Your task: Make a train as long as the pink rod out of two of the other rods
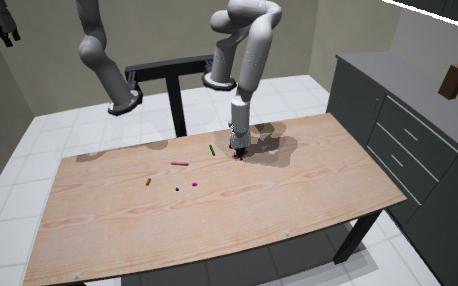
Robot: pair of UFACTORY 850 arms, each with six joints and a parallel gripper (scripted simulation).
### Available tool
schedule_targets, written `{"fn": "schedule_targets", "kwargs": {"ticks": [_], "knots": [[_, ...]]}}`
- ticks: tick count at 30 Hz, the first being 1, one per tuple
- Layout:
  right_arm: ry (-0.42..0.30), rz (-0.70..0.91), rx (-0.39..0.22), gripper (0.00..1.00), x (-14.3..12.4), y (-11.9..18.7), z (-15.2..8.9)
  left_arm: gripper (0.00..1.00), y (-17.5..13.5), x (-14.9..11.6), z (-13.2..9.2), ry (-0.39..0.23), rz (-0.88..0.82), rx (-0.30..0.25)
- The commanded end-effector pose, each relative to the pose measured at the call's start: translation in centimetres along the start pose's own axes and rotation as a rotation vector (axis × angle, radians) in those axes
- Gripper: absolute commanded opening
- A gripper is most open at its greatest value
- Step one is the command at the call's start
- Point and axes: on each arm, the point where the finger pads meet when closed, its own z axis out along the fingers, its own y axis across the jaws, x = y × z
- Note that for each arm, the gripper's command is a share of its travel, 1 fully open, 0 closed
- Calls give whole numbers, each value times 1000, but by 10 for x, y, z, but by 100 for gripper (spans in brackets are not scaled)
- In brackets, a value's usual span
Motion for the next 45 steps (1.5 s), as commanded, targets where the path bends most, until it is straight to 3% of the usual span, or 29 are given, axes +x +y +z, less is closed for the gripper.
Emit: {"fn": "schedule_targets", "kwargs": {"ticks": [1,5,7,14,19,33,37,41,42,45], "knots": [[2,0,0,100,0,0,-1,6,0,-1,-5,-2,0,0],[2,0,0,100,0,0,-1,6,0,-1,-26,-2,0,0],[2,0,0,100,0,0,-1,6,0,-1,-26,-2,0,0],[2,0,0,100,0,0,-1,6,0,-1,-77,-2,0,0],[2,0,0,100,0,0,-1,6,0,-1,-97,-2,0,0],[2,0,0,100,0,0,-1,6,-1,-3,-100,-3,-13,-2],[2,0,0,100,0,0,-1,6,-15,-32,-98,-21,-189,-23],[2,0,0,100,0,0,-1,6,-20,-40,-98,-26,-242,-28],[2,0,0,100,0,0,-1,6,-29,-54,-97,-34,-337,-35],[2,0,0,100,0,0,-1,6,-37,-64,-97,-40,-410,-39]]}}
